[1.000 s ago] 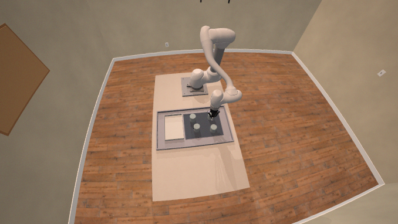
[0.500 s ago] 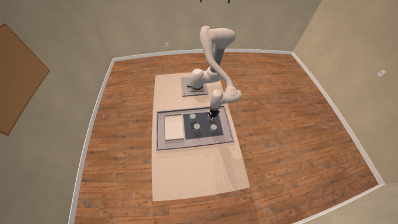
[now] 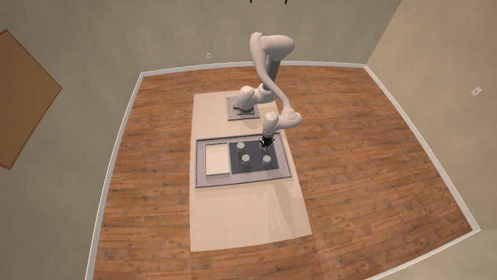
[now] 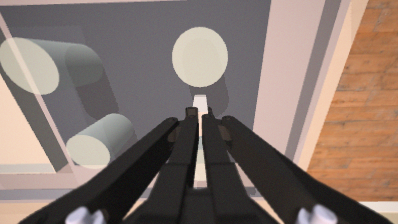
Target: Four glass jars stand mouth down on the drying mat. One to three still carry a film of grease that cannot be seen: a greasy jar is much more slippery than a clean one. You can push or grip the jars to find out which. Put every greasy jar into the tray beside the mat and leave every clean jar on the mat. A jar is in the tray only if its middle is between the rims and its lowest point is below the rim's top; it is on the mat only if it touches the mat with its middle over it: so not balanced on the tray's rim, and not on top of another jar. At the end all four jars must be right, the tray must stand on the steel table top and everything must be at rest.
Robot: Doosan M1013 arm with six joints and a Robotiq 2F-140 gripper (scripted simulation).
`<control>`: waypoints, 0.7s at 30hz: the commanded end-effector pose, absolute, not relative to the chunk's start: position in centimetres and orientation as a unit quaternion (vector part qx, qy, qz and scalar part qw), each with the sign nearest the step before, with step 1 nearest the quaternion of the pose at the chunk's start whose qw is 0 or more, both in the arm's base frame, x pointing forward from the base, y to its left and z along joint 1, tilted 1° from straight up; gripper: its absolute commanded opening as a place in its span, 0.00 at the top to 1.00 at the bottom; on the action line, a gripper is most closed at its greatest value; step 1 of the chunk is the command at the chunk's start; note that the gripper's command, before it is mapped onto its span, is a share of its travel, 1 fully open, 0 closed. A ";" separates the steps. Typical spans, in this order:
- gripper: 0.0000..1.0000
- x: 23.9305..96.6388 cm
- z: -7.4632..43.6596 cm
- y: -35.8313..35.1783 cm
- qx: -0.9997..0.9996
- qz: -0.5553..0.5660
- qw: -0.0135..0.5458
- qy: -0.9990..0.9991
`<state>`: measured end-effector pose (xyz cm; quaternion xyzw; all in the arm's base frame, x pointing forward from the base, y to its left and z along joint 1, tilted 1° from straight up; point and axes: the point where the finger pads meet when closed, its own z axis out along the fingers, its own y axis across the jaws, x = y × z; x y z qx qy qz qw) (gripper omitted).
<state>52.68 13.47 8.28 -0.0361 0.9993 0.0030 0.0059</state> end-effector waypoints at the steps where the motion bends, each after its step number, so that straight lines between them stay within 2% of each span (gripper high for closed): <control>1: 1.00 52.1 8.0 13.6 -0.035 0.002 0.004 0.999; 21: 1.00 51.9 8.0 13.6 -0.035 0.002 0.004 0.999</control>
